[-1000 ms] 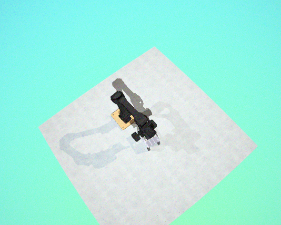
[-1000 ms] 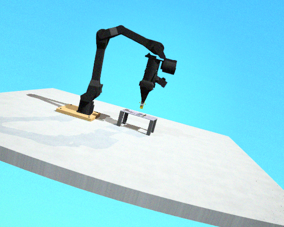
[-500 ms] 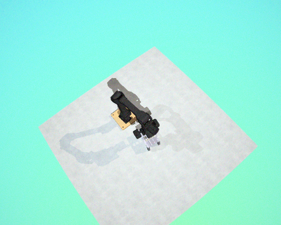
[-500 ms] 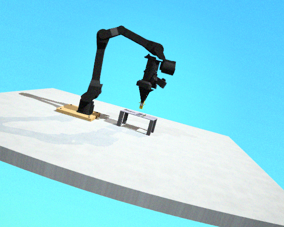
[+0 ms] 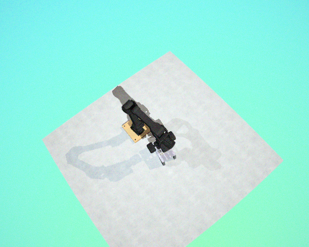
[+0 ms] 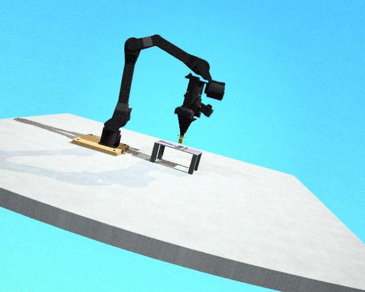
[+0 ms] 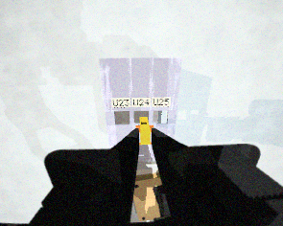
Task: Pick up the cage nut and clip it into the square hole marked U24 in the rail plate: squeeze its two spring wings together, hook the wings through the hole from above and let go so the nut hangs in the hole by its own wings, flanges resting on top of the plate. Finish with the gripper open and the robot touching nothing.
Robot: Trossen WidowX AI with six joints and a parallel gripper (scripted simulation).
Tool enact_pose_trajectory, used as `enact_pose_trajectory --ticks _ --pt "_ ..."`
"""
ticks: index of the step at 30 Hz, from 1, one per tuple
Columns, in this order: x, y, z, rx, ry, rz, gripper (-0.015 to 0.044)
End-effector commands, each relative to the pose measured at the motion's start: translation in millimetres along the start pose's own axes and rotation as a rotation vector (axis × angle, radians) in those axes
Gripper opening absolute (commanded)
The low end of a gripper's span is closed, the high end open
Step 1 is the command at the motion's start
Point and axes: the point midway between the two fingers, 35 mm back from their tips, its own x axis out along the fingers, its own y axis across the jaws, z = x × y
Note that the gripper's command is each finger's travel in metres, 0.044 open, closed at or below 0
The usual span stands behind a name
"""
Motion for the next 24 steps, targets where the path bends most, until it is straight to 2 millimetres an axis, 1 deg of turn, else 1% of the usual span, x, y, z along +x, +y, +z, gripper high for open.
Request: enact_pose_trajectory --ticks 1,13,24 --pt "4 0 1 0.005 0.000 -0.001 0.0037" --pt "23 0 0 0.004 0.000 -0.001 0.0037" --pt "24 0 0 0.004 0.000 -0.001 0.0037"
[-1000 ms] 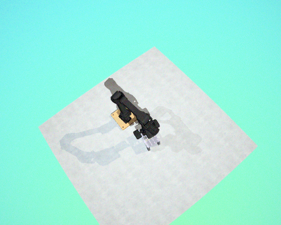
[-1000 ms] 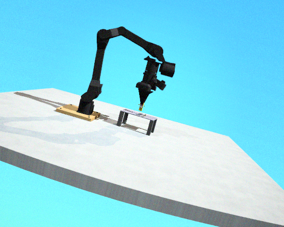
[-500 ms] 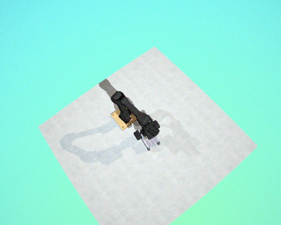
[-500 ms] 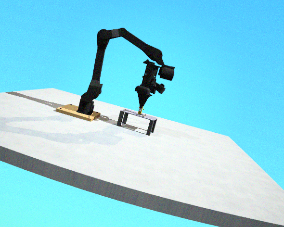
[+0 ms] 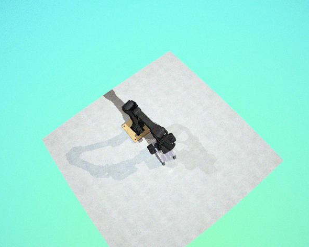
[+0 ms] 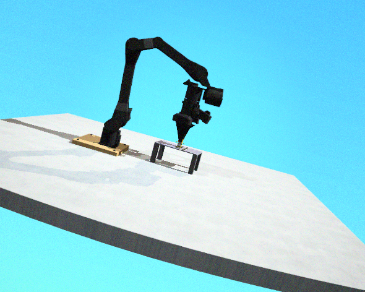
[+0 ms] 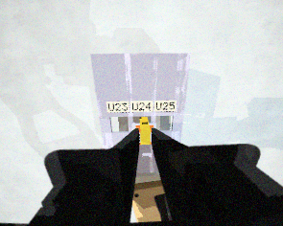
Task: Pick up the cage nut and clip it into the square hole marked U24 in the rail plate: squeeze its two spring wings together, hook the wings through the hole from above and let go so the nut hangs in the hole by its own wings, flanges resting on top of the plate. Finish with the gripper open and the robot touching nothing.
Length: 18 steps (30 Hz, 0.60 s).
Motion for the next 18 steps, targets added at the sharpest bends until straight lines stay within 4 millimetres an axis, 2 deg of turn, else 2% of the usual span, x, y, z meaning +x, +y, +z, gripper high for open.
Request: enact_pose_trajectory --ticks 1,18 --pt "0.5 0.5 0.5 0.001 -0.001 0.000 0.0037" --pt "0.5 3.2 0.5 0.001 -0.001 0.000 0.0037"
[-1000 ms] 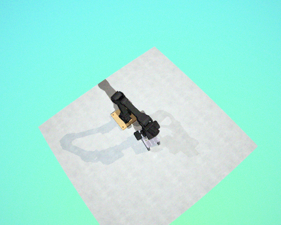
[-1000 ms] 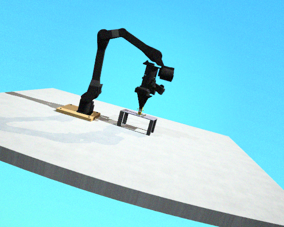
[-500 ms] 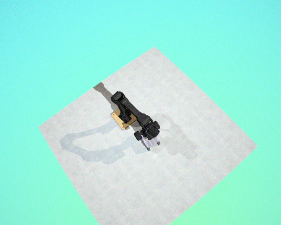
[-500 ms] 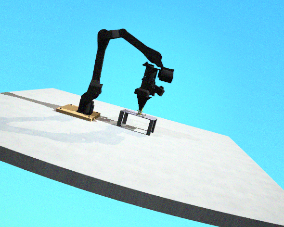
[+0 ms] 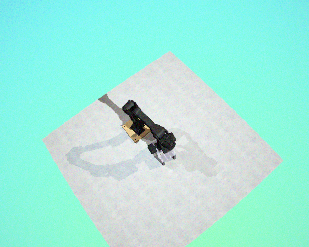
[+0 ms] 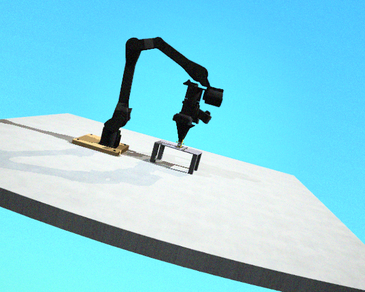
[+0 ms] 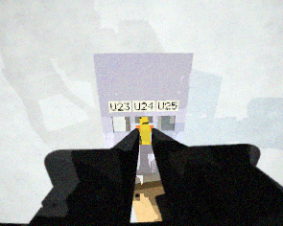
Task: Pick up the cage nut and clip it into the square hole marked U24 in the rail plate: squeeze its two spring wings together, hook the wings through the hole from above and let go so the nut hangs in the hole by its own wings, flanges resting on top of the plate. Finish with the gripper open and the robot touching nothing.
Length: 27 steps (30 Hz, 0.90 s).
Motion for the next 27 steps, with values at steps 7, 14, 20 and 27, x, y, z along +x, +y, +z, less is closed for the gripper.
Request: enact_pose_trajectory --ticks 7,14,20,27 --pt "0.1 1.6 0.7 0.005 -0.002 0.000 0.0037" --pt "0.7 2.5 0.7 0.005 -0.002 0.001 0.0037" --pt "0.9 2.2 0.7 0.005 -0.002 0.006 0.0037" --pt "1.0 2.0 0.7 0.005 -0.002 0.013 0.0037"
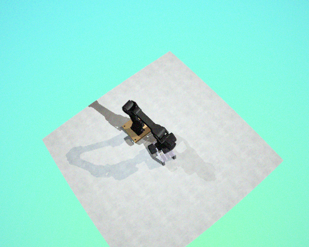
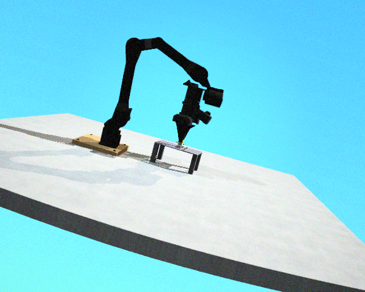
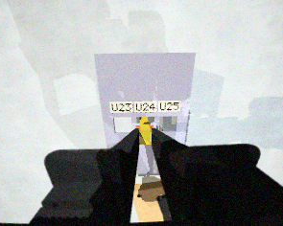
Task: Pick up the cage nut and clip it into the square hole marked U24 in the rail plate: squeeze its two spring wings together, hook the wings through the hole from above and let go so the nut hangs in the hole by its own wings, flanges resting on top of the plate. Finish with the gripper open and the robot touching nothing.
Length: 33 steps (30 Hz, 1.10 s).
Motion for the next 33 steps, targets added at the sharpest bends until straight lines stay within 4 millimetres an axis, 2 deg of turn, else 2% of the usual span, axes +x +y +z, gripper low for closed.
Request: enact_pose_trajectory --ticks 1,33 --pt "-0.2 0.4 0.3 -0.002 -0.002 0.008 0.0037" --pt "0.6 -1.0 0.4 -0.002 -0.003 0.045 0.0037"
